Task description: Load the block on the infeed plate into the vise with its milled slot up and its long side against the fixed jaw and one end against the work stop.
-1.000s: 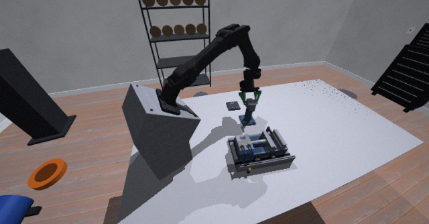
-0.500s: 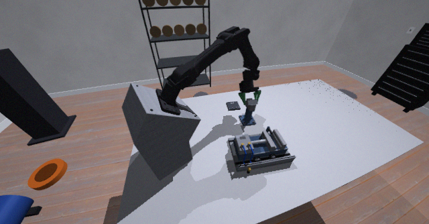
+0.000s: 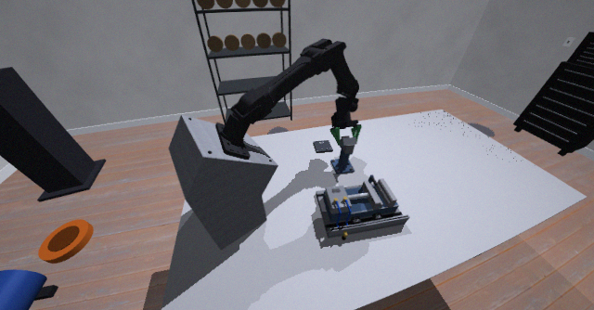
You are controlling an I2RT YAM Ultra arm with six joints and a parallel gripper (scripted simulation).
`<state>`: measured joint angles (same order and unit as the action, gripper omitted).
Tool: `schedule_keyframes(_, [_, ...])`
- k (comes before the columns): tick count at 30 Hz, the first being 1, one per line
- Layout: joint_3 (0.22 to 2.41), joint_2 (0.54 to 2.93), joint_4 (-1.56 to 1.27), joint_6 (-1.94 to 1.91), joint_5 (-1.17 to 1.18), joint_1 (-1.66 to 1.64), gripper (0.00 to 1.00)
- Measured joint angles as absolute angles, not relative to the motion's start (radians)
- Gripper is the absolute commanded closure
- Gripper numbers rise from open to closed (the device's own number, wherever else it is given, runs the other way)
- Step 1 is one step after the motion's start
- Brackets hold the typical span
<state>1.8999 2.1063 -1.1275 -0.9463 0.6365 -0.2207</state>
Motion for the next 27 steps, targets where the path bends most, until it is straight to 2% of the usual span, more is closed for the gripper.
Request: schedule_keyframes(27, [1.937,2.128,-1.174,-0.917,0.668,-0.227,0.19])
